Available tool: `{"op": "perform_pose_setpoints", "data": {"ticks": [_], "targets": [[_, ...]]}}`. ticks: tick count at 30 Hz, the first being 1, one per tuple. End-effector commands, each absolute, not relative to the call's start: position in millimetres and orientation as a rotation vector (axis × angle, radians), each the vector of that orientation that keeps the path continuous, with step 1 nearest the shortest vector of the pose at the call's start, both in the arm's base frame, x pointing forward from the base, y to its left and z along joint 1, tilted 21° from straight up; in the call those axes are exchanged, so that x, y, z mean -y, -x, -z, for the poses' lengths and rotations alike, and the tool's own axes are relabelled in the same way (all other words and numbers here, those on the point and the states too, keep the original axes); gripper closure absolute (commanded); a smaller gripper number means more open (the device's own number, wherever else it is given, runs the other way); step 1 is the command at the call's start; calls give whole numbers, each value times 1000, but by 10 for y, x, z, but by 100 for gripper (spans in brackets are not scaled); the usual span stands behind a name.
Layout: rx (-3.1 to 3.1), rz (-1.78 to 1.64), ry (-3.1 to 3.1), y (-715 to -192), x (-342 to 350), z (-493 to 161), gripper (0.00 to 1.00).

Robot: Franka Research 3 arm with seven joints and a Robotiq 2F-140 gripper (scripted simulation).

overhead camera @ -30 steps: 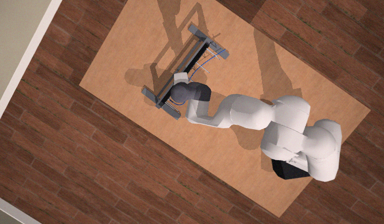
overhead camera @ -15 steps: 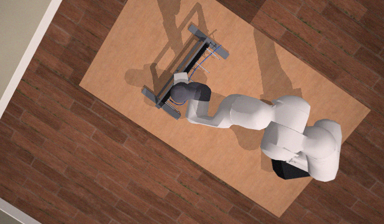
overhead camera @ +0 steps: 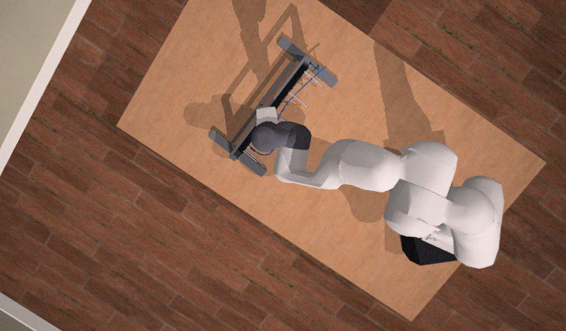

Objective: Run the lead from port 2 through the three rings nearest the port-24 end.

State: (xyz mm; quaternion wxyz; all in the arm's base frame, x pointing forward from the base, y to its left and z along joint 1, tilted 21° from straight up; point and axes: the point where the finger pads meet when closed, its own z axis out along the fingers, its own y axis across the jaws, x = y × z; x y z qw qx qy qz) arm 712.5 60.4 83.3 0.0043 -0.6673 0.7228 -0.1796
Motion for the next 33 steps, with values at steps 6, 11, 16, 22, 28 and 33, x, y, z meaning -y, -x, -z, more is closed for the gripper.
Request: {"op": "perform_pose_setpoints", "data": {"ticks": [6, 11, 16, 22, 28, 33], "targets": [[-2263, 560, 2096, -7120, -608, -835, 80], [-2263, 560, 2096, -7114, -615, -859, 80], [-2263, 560, 2096, -7092, -638, -942, 80], [-2263, 560, 2096, -7049, -683, -1109, 80], [-2263, 560, 2096, -7013, -720, -1245, 80], [-2263, 560, 2096, -6969, -766, -1416, 80]]}}
